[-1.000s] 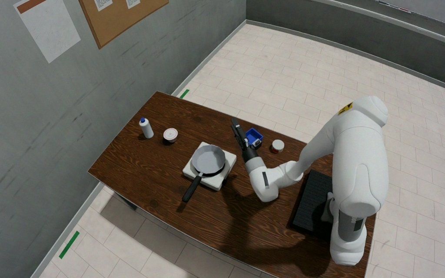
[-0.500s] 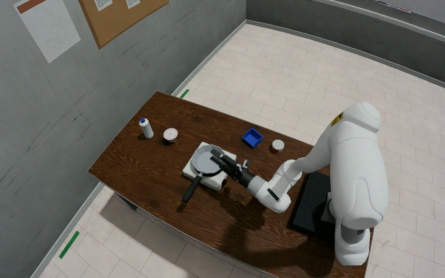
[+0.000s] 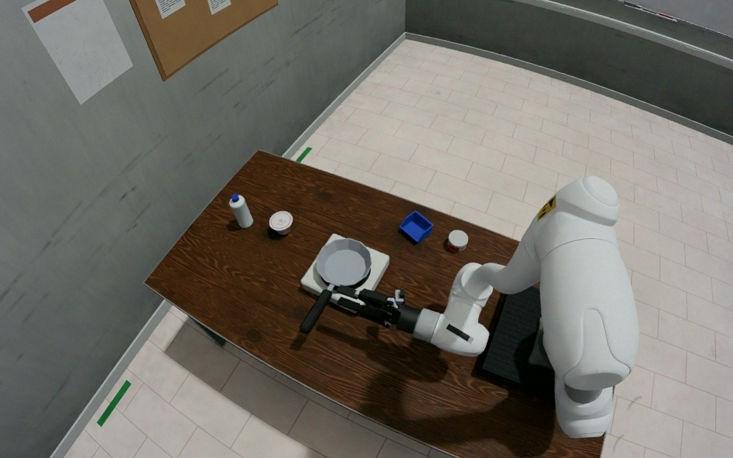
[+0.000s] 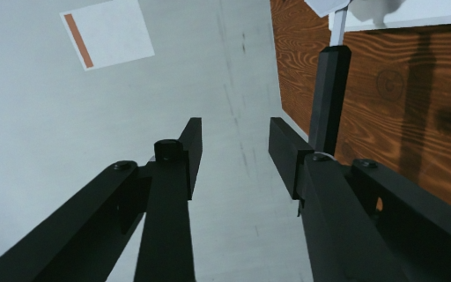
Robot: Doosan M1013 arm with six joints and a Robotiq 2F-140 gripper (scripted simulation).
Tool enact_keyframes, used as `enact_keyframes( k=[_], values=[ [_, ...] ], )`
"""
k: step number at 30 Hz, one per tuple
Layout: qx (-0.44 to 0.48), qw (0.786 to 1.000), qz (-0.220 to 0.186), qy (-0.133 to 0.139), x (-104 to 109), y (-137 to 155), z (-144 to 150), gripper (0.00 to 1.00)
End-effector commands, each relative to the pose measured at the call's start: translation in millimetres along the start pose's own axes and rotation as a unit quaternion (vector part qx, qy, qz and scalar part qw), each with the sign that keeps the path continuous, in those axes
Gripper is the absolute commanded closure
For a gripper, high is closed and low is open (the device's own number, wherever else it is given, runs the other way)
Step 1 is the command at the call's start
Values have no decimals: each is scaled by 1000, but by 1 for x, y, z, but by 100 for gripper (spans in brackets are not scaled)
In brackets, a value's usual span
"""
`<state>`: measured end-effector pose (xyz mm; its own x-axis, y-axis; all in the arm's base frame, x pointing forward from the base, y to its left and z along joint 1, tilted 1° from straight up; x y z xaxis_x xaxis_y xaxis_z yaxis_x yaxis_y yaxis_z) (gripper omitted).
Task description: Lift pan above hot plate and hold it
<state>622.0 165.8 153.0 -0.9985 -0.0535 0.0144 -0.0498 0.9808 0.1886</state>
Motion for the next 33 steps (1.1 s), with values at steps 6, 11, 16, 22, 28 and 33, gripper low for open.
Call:
enact_keyframes(
  k=[6,11,16,22,28,33],
  values=[
    [0,1000,0,-1,0,0,1,59],
    [0,1000,0,-1,0,-1,6,59],
    [0,1000,0,-1,0,-3,15,59],
    [0,1000,0,-1,0,-5,26,59],
    [0,1000,0,-1,0,-9,44,59],
    [0,1000,0,-1,0,-12,60,59]
  ],
)
Point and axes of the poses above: the point where the finger pads meet when closed, its own x axis back along the fingers, its own z axis across the jaws, y = z × x, the point moved 7 cm from there along x, back along the fingers, and after that the axes turned 1 degree about x, right-handed, at the moved point
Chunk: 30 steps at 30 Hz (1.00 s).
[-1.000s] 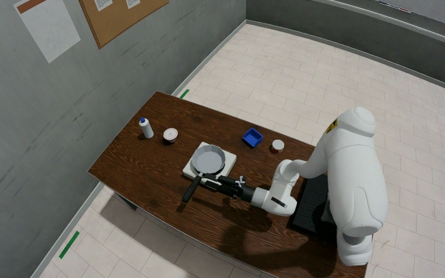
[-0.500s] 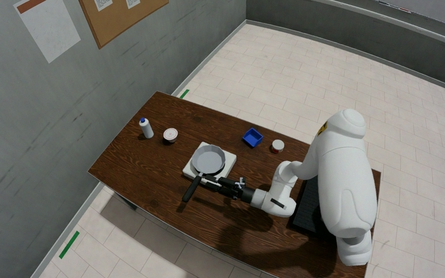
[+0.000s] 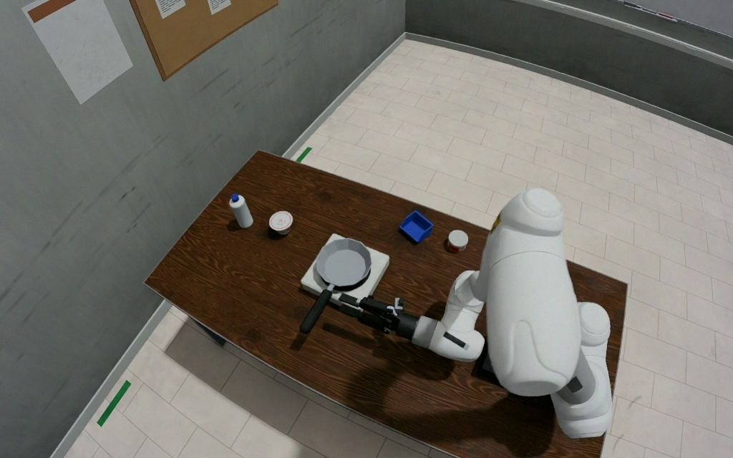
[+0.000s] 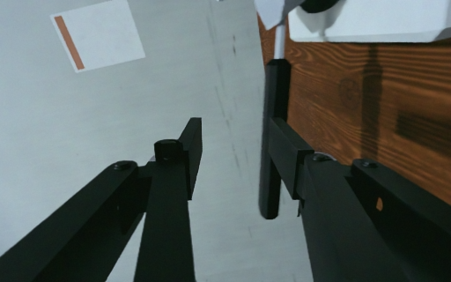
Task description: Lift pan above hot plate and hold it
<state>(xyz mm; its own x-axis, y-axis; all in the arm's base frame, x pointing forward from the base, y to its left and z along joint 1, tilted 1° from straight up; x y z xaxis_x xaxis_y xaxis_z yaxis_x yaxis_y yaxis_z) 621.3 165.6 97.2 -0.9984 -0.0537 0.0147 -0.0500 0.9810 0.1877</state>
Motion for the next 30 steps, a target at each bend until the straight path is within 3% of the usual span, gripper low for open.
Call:
enact_keyframes(
  k=[1,16,30],
  values=[
    [0,1000,0,-1,0,-2,8,59],
    [0,1000,0,-1,0,-7,38,59],
    [0,1000,0,-1,0,-8,43,59]
  ],
)
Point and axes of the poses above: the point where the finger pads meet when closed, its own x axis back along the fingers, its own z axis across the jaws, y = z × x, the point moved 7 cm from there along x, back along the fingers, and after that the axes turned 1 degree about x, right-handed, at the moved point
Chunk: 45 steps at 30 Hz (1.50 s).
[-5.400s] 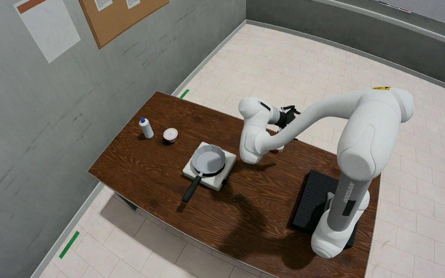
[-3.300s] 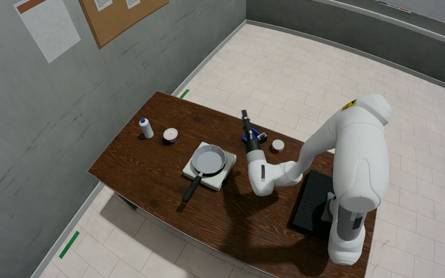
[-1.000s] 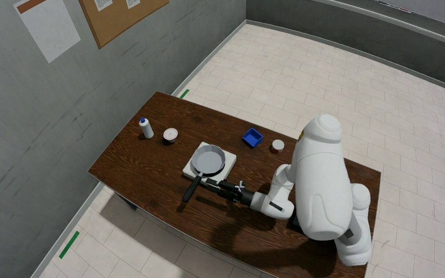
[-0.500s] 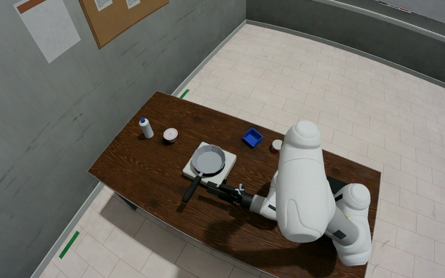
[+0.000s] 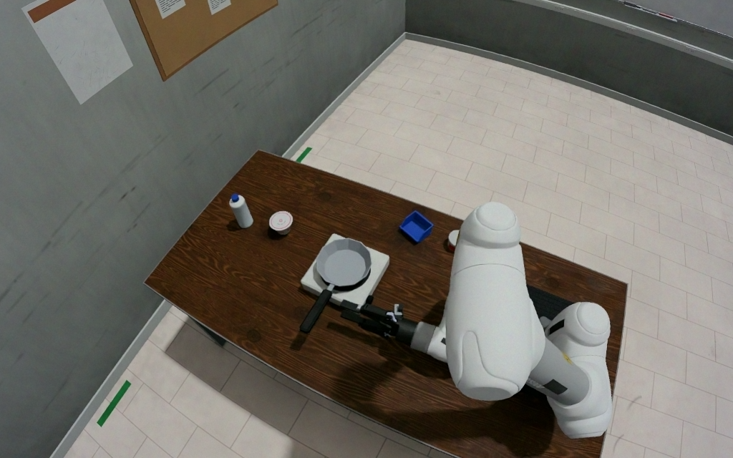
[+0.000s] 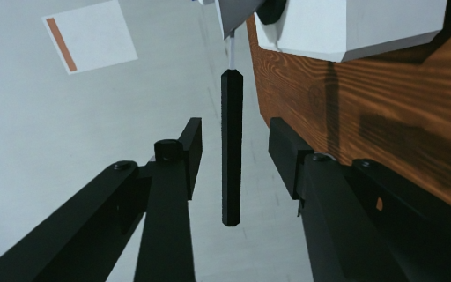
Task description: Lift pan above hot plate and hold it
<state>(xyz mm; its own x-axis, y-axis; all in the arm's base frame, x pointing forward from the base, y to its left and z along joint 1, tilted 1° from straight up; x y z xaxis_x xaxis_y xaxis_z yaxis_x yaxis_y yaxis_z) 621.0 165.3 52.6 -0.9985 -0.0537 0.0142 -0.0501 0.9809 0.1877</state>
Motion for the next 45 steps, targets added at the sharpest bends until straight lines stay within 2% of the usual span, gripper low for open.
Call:
enact_keyframes(
  k=[1,25,45],
  values=[
    [0,1000,0,-1,0,0,-1,59],
    [0,1000,0,-1,-6,0,-1,59],
    [0,1000,0,-1,-25,0,-1,59]
  ],
)
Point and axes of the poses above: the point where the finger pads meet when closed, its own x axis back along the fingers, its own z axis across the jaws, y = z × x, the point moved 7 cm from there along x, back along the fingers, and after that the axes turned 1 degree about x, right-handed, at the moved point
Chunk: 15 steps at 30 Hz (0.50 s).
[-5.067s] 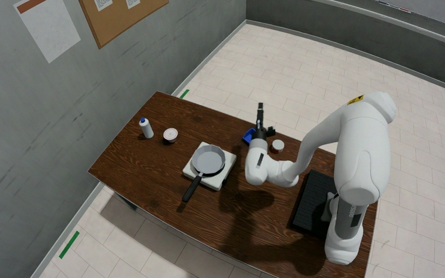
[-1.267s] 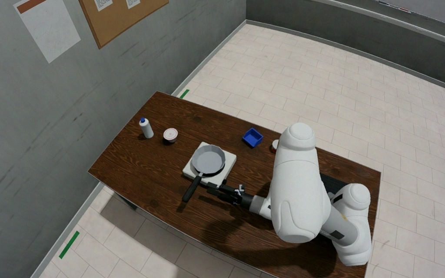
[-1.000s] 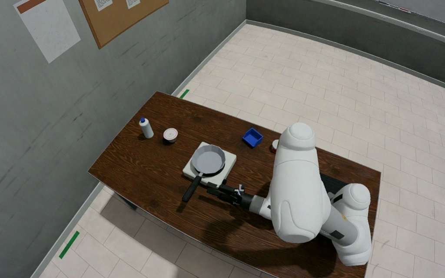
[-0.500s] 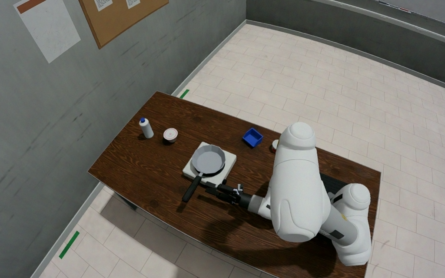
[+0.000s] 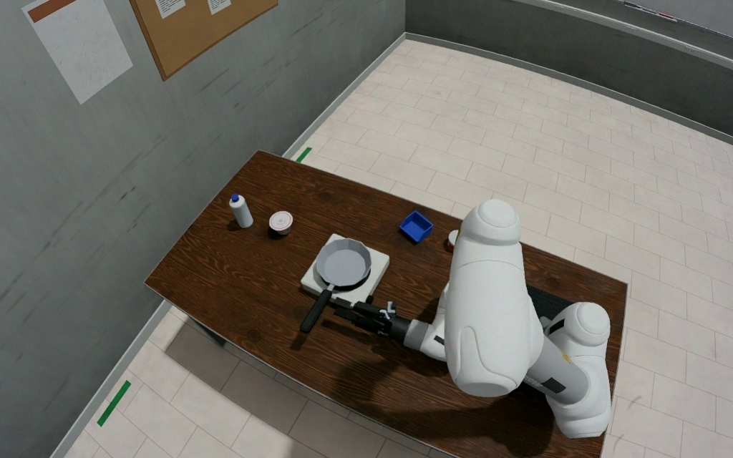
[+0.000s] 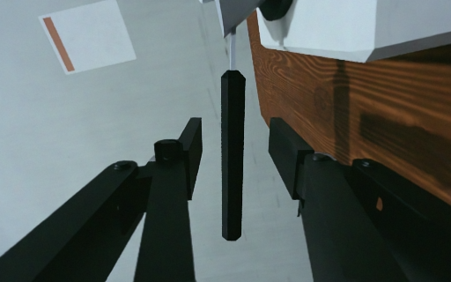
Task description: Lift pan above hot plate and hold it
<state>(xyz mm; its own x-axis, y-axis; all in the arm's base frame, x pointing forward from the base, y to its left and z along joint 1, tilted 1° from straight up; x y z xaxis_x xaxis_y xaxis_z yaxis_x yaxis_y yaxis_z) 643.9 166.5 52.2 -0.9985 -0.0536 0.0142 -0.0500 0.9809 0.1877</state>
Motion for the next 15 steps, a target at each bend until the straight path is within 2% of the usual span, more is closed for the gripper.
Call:
enact_keyframes(
  k=[1,15],
  values=[
    [0,1000,0,-1,-3,0,-1,59],
    [0,1000,0,-1,-22,0,-1,59]
  ],
)
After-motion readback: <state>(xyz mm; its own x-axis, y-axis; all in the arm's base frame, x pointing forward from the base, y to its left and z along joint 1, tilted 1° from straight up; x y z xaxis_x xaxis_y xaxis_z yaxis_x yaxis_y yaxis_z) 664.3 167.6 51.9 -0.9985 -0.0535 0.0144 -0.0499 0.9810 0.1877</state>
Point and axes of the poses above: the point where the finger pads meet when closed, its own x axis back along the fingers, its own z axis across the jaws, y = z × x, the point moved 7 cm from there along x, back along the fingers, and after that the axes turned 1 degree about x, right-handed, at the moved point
